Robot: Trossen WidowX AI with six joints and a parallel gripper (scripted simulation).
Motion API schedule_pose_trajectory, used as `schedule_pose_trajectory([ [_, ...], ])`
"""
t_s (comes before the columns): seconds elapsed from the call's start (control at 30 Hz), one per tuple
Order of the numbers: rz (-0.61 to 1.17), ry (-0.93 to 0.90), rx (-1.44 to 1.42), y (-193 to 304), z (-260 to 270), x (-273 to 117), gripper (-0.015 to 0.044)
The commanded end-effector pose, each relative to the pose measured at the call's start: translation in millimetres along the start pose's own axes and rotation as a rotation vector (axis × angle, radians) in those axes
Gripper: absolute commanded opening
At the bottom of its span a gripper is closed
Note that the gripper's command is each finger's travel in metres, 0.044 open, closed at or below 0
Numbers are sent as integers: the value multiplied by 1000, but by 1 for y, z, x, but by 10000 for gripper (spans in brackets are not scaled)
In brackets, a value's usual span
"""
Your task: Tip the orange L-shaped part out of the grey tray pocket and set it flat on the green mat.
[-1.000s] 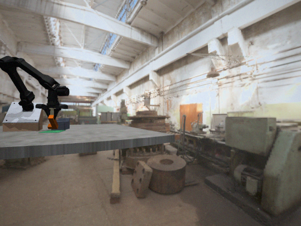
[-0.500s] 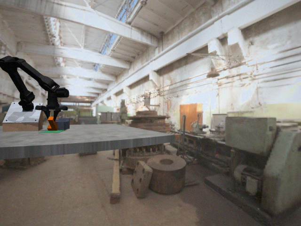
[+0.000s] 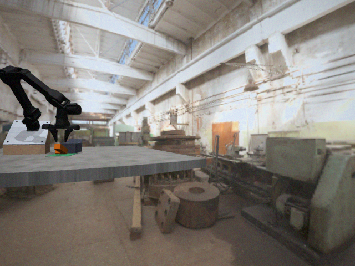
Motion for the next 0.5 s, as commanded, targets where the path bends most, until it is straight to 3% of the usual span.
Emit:
schedule_pose_trajectory([
  [0.0,-5,1,4,-1,-2,-11,315],
  [0.13,-15,-4,2,-4,-4,-51,400],
  [0.27,-8,1,-2,-1,-1,-86,400],
  [0.47,-7,1,-2,0,-1,-88,400],
])
Point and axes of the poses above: the point midway between the two fingers, 35 mm back from their tips, its own x axis out along the fingers, its own z axis across the jaws, y = z × x, the point moved 7 cm from there along -x, back along the fingers, and after that the axes turned 8 degrees about x, right-handed, at the moved point
